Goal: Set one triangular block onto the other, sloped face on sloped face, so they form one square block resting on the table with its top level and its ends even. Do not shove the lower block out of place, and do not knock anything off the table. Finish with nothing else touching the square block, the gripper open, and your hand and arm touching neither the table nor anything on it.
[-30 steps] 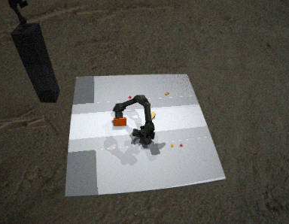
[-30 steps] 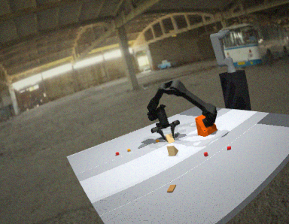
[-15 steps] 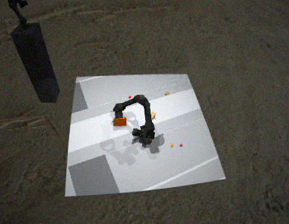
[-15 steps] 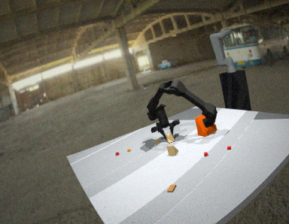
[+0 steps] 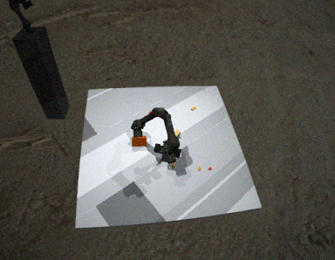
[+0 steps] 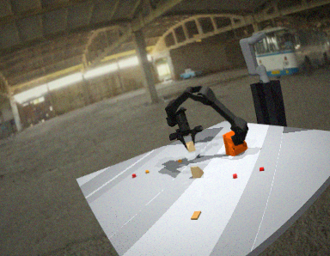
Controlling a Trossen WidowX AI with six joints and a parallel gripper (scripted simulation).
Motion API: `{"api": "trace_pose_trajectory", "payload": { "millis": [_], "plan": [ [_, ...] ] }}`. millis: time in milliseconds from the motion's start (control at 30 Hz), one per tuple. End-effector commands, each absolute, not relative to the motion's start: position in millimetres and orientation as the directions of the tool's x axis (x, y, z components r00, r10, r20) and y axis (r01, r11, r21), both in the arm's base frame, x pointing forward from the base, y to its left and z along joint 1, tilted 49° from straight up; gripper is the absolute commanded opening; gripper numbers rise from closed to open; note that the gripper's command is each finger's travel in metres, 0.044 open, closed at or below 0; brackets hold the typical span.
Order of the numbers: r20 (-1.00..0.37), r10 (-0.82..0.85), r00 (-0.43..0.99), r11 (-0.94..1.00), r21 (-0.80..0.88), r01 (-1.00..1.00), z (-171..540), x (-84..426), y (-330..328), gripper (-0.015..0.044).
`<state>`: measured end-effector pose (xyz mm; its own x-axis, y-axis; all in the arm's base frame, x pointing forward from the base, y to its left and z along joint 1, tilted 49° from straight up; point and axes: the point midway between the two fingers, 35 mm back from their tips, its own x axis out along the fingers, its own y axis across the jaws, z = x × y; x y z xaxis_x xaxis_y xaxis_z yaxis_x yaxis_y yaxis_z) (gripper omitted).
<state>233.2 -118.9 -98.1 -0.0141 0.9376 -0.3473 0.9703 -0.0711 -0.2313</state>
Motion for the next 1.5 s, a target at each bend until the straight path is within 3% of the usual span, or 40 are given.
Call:
{"api": "trace_pose_trajectory", "payload": {
  "millis": [0, 300, 867, 1467],
  "plan": [
    [-0.353, 0.936, -0.007, -0.085, -0.244, 0.966, -82.4, 234.1, -135.7, 0.0],
    [-0.353, 0.936, 0.0, -0.084, -0.222, 0.971, -79.3, 233.6, -138.1, 0.0],
    [-0.381, 0.924, 0.038, 0.093, 0.32, 0.943, -78.5, 233.0, -137.9, 0.0],
    [-0.409, 0.909, 0.079, 0.293, 0.763, 0.576, -77.4, 232.1, -137.5, 0.0]
  ]
}}
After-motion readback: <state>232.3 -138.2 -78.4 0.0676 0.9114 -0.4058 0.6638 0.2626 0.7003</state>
